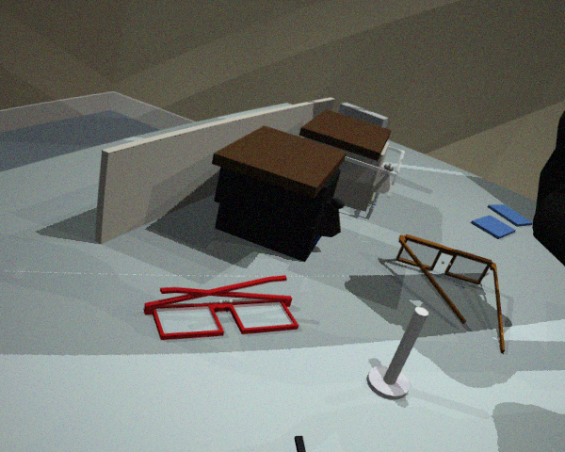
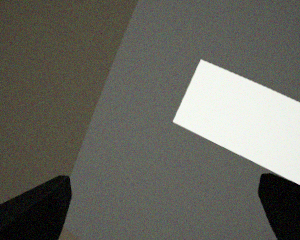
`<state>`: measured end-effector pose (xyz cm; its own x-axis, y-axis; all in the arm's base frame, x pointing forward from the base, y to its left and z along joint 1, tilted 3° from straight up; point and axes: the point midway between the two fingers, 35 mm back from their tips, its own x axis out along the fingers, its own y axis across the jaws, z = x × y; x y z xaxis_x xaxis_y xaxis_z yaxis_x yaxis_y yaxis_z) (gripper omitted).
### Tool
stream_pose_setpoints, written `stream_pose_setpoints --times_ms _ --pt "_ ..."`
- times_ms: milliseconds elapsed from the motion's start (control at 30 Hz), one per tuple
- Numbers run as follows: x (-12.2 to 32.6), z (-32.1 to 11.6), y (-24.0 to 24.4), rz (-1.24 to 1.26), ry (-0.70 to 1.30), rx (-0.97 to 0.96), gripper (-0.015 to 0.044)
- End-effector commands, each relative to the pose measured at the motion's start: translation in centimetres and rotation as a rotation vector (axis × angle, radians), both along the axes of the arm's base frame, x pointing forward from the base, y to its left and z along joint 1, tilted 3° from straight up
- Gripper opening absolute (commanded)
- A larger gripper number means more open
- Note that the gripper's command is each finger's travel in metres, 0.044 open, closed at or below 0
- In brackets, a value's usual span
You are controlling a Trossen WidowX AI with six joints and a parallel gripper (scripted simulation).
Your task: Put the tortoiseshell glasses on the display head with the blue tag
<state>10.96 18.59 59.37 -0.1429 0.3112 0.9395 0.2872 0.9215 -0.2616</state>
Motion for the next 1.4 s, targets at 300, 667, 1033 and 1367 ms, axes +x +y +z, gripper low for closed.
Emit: stream_pose_setpoints --times_ms 300,667,1033,1367 --pt "-0.8 0.4 -0.8 0.008 -0.012 0.029 0.0387" --pt "-11.0 2.7 -11.5 0.018 -0.198 0.434 0.02" --pt "-15.3 -0.1 -28.1 -0.013 -0.151 1.02 0.02" --pt "-9.8 -7.9 -41.6 -0.122 0.225 1.515 0.02"
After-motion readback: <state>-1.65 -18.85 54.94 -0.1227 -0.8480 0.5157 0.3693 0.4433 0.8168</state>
